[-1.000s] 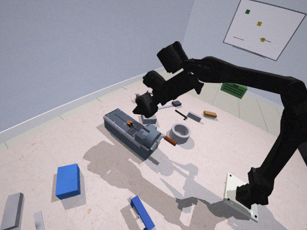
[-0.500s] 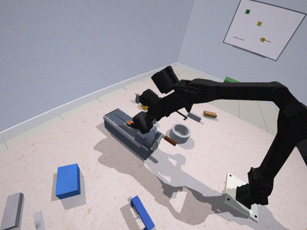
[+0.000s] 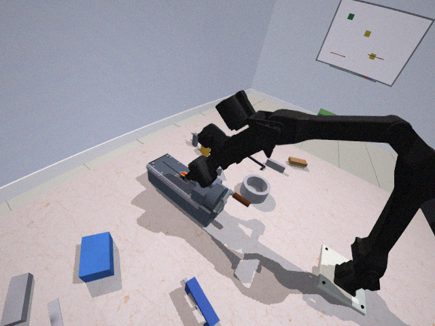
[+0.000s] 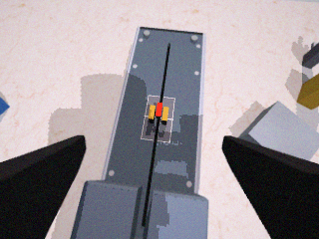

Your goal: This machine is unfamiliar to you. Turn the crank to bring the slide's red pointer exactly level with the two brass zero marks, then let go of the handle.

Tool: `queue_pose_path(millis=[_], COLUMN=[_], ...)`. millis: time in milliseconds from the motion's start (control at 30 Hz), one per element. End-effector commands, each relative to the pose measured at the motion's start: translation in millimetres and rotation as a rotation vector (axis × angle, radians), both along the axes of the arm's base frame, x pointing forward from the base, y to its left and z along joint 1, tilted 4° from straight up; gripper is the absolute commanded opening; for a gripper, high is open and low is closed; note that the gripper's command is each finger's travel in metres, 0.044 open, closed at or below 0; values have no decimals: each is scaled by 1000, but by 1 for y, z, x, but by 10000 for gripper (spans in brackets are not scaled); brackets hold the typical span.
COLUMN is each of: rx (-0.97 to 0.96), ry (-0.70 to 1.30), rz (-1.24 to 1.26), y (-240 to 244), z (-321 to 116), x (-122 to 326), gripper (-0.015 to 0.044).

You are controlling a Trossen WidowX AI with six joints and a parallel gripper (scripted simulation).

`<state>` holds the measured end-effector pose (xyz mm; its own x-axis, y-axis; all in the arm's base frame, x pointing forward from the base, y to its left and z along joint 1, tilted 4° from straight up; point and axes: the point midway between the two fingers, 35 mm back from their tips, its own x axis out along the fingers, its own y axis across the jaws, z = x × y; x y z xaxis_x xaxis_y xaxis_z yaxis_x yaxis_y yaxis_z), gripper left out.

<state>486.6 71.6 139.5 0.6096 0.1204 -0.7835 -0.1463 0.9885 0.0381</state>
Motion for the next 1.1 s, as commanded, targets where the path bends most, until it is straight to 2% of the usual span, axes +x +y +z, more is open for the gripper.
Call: queue_pose_path(millis=[0, 333, 467, 1067], rx=[2, 1, -4, -56], ry=[-7, -4, -8, -64], rz=[5, 0, -7, -99], y=[1, 3, 3, -2], z=[13, 65, 67, 72], x=[2, 1, -5, -87], gripper=[440, 440, 440, 440])
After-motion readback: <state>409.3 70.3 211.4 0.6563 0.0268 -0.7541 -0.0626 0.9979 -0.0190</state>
